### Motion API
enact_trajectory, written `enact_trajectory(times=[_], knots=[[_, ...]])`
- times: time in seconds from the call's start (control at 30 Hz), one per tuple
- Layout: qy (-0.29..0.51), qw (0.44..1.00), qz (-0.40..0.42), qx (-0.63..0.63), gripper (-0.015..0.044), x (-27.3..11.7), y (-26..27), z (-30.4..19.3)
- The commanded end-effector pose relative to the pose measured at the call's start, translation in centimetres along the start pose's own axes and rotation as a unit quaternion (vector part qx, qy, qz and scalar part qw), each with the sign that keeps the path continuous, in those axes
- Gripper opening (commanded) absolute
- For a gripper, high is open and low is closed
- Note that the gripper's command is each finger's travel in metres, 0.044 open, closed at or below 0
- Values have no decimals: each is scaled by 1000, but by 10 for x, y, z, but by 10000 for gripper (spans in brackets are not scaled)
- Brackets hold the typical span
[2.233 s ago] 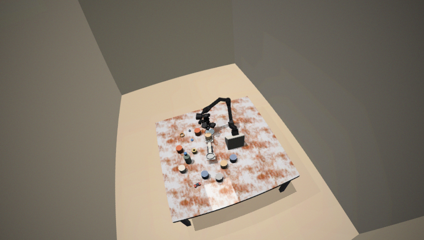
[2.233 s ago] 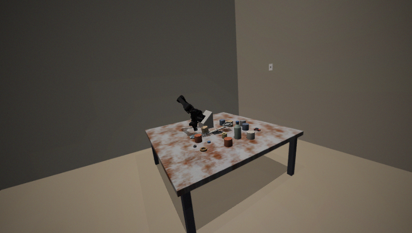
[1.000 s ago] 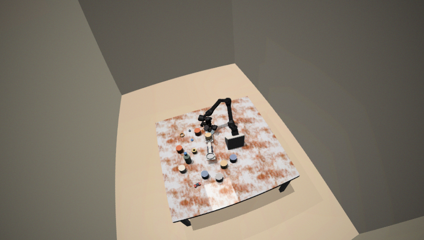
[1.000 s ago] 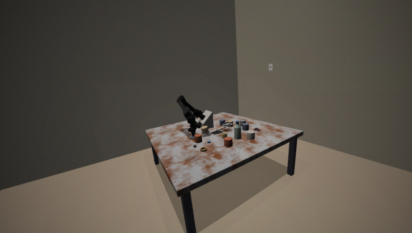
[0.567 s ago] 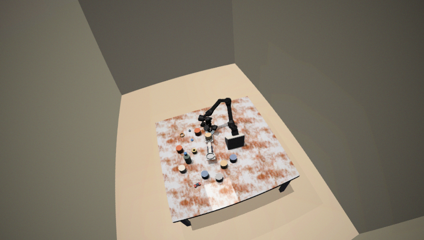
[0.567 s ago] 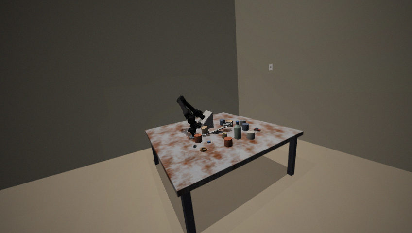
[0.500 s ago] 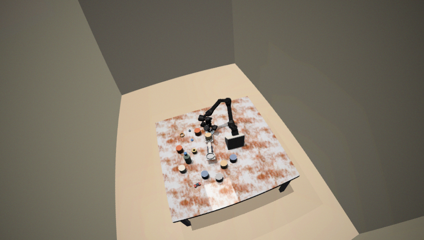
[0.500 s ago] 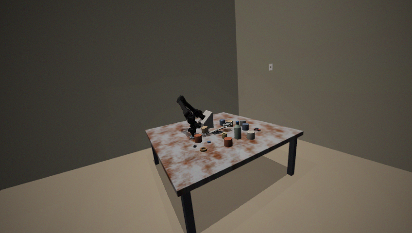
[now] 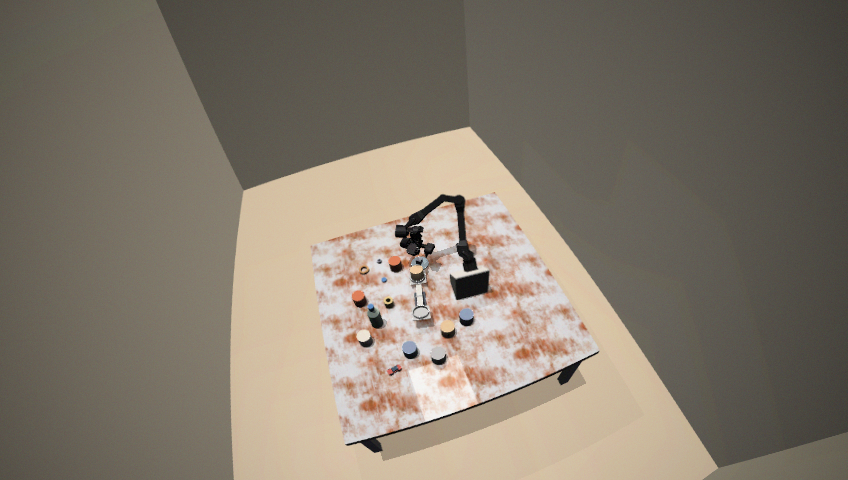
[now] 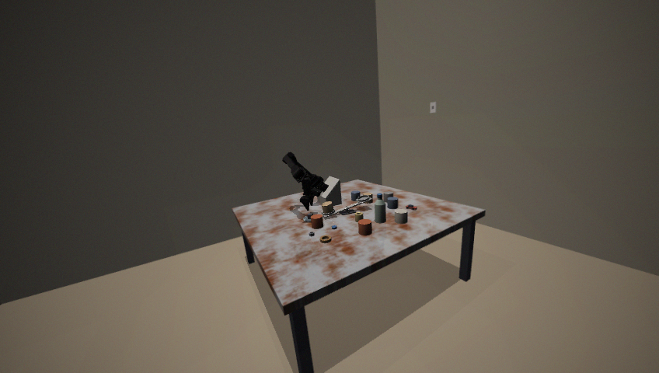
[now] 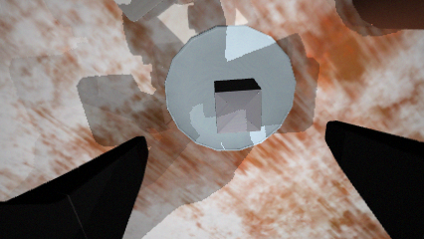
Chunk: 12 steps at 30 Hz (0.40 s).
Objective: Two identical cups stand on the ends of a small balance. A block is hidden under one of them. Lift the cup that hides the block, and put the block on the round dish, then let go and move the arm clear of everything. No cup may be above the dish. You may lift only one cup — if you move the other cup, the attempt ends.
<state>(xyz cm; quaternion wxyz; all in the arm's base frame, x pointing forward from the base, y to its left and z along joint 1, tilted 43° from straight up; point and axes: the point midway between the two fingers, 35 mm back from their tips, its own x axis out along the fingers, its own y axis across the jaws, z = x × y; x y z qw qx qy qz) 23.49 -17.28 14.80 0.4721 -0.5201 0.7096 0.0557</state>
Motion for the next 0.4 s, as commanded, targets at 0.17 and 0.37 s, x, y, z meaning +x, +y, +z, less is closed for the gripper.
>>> enact_trajectory(times=[0.17,0.37], knots=[[-2,1000,-7,1,440,-38,0,-2],[-2,1000,-7,1,440,-38,0,-2]])
